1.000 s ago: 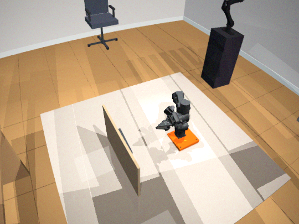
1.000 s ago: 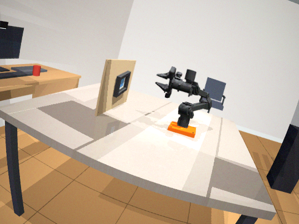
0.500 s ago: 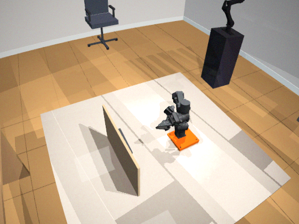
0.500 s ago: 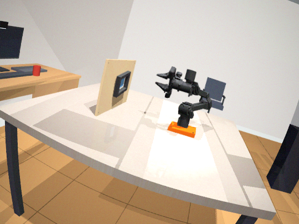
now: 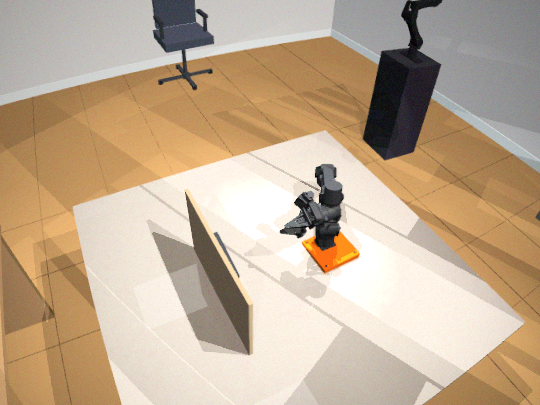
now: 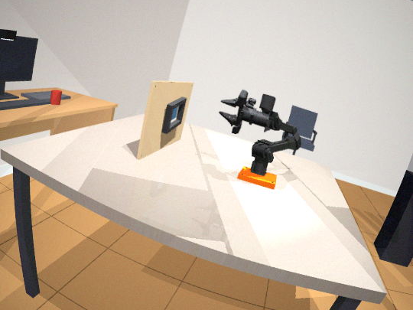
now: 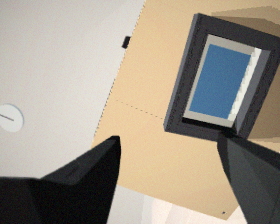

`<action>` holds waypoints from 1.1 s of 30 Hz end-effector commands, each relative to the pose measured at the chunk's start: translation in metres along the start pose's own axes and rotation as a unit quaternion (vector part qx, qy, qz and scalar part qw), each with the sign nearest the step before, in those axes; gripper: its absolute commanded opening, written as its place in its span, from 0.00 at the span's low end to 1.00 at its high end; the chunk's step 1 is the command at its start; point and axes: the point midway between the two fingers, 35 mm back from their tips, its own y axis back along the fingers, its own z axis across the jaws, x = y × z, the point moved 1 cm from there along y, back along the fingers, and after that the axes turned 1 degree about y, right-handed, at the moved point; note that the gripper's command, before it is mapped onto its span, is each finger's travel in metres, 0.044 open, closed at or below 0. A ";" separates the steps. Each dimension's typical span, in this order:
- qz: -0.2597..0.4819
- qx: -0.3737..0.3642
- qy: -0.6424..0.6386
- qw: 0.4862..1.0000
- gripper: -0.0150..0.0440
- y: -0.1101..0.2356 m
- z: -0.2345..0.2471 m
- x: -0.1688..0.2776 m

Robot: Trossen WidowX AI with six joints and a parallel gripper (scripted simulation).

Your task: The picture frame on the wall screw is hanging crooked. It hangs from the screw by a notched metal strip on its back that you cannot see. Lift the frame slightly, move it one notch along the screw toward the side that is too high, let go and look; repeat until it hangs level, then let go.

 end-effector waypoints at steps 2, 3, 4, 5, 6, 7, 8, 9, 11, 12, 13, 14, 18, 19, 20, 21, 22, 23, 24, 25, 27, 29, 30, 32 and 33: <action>0.000 0.002 -0.034 0.999 0.69 -0.022 -0.005 0.008; -0.001 0.001 -0.044 0.999 0.69 -0.027 -0.006 0.009; -0.001 0.001 -0.054 0.999 0.69 -0.033 -0.008 0.009; -0.001 0.001 -0.063 0.998 0.69 -0.038 -0.011 0.009; -0.001 0.000 -0.073 0.997 0.69 -0.044 -0.013 0.008; -0.001 0.001 -0.083 0.997 0.69 -0.049 -0.016 0.007; -0.002 0.001 -0.093 0.996 0.69 -0.054 -0.020 0.006; -0.002 0.001 -0.103 0.995 0.69 -0.059 -0.023 0.004; -0.001 0.002 -0.124 0.992 0.69 -0.068 -0.032 0.000; -0.001 0.002 -0.132 0.991 0.69 -0.072 -0.035 -0.001; -0.001 0.002 -0.137 0.991 0.69 -0.074 -0.038 -0.003; -0.001 0.002 -0.139 0.990 0.69 -0.075 -0.039 -0.003; -0.001 0.002 -0.139 0.990 0.69 -0.076 -0.036 0.003; -0.001 0.002 -0.139 0.990 0.69 -0.077 -0.035 0.005; -0.001 0.002 -0.139 0.990 0.69 -0.077 -0.034 0.006; -0.001 0.002 -0.139 0.990 0.69 -0.077 -0.034 0.006; -0.001 0.002 -0.139 0.990 0.69 -0.077 -0.034 0.006; -0.001 0.002 -0.139 0.990 0.69 -0.077 -0.034 0.006; -0.001 0.002 -0.139 0.990 0.69 -0.077 -0.034 0.006; -0.001 0.002 -0.139 0.990 0.69 -0.077 -0.034 0.006; -0.001 0.002 -0.139 0.990 0.69 -0.080 -0.033 0.005; -0.001 0.002 -0.139 0.990 0.69 -0.086 -0.032 0.005; -0.001 0.002 -0.139 0.990 0.69 -0.091 -0.030 0.005; -0.001 0.001 -0.139 0.990 0.69 -0.103 -0.028 0.004; -0.001 0.001 -0.139 0.990 0.69 -0.110 -0.028 0.004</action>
